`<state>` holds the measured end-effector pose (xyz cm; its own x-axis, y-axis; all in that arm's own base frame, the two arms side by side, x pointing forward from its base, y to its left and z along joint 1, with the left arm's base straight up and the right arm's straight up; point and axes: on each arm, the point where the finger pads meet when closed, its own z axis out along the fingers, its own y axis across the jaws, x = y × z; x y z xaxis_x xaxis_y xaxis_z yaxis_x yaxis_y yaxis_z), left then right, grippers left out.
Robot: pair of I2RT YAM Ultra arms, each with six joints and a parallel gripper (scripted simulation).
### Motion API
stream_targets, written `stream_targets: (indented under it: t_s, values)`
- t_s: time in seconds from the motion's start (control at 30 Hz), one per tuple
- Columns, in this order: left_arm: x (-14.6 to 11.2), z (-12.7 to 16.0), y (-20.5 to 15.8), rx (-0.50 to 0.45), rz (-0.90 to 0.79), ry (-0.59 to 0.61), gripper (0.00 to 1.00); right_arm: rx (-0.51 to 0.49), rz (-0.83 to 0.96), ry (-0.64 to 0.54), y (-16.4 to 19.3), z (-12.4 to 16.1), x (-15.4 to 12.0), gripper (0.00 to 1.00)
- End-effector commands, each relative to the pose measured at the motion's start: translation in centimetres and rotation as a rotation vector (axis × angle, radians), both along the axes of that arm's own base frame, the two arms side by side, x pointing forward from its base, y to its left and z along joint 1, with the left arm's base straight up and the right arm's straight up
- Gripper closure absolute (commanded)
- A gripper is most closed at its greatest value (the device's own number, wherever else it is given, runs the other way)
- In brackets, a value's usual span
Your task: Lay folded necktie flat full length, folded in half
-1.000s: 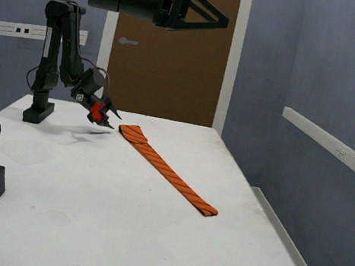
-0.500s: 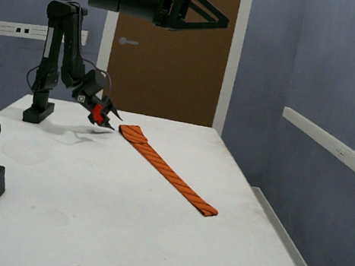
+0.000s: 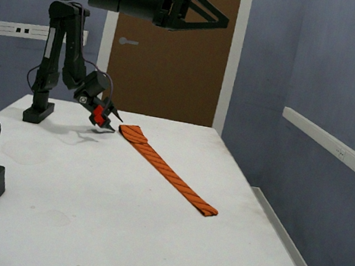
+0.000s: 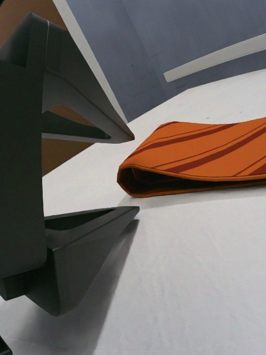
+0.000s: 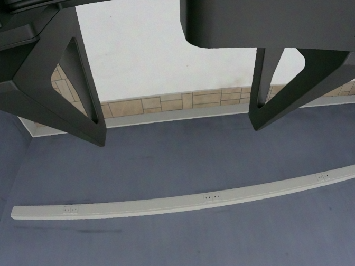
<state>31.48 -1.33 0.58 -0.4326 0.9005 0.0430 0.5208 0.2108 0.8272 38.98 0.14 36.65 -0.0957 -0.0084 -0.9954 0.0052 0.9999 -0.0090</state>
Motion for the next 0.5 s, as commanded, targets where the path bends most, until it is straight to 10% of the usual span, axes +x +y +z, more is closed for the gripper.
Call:
stream_targets:
  t_s: [0.0,0.47]
  values:
    - [2.1,1.3,-0.7,-0.023,-0.003,-0.052,0.57,0.01,0.006,-0.076,0.0,3.3,-0.7,0.0]
    - [3.4,1.5,-0.4,-0.023,-0.003,-0.052,0.57,0.01,0.006,-0.076,0.0,3.3,-0.7,0.0]
